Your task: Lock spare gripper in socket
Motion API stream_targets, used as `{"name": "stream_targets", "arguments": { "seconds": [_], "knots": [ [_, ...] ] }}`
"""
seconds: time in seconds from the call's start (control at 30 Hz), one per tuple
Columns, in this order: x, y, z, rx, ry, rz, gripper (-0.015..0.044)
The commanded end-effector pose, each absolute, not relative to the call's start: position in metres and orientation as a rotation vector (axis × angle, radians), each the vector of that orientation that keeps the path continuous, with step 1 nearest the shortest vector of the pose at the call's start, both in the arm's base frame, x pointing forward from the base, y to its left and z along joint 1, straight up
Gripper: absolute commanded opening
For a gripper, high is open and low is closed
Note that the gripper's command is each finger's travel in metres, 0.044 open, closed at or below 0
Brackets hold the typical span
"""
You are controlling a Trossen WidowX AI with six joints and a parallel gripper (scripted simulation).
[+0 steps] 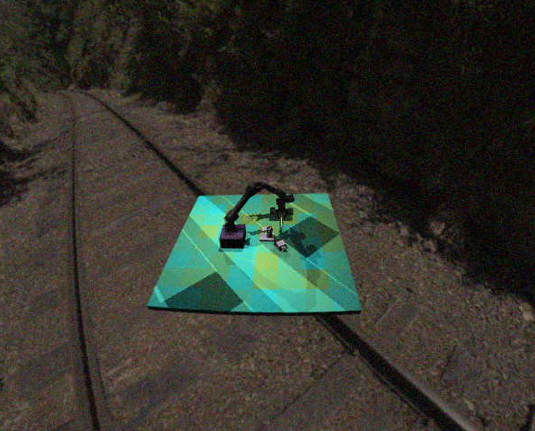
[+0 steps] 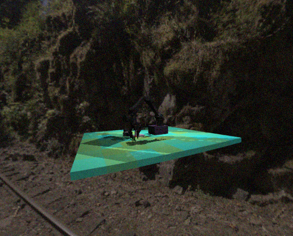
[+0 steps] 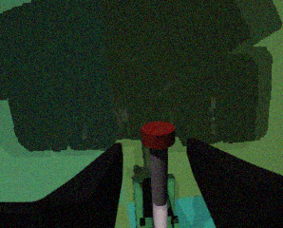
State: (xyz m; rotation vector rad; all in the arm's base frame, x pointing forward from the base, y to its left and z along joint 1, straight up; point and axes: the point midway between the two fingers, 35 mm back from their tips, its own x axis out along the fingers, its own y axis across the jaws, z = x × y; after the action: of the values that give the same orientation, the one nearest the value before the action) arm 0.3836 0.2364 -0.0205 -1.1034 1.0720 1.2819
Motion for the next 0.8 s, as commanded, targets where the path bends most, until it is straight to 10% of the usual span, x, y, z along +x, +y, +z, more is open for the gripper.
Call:
{"name": "stream_targets", "arguments": {
  "seconds": [0.0,0.77],
  "knots": [
    [0.383,0.236,-0.015,-1.103,1.072,1.282,0.02],
    [0.37,0.229,0.039,-1.098,1.12,1.3,0.02]
  ]
}}
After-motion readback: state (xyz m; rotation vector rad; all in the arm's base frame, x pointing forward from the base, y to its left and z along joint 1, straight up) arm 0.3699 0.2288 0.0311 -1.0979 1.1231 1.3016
